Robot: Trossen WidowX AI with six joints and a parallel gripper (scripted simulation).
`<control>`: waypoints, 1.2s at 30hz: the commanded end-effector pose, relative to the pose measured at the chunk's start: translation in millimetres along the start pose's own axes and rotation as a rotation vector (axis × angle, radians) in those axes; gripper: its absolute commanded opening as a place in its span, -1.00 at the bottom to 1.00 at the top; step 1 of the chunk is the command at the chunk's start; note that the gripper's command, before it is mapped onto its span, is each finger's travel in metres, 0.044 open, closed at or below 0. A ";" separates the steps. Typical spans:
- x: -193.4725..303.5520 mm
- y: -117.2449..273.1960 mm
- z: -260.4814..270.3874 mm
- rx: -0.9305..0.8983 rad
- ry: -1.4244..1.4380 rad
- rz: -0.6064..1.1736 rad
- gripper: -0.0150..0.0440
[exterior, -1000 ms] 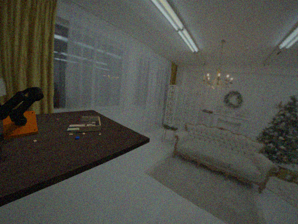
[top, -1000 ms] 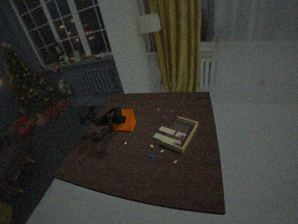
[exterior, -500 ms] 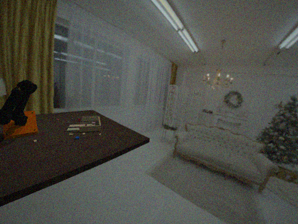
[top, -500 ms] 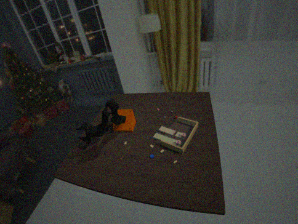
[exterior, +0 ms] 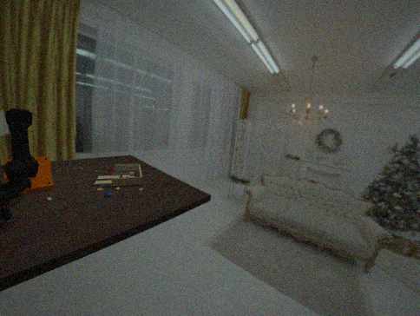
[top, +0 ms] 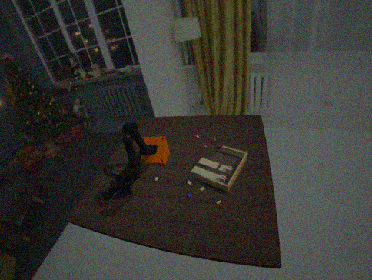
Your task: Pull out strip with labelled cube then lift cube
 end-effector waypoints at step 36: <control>81.3 444.2 -53.0 -1.083 1.638 1.580 0.86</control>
Point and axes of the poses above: the point midway between the two fingers, 35 mm back from their tips, its own y axis back along the fingers, its own z axis across the jaws, x = y × z, the point moved 5 cm from there along y, back along the fingers, and after that the axes turned 2 degrees about y, right-handed, at the moved point
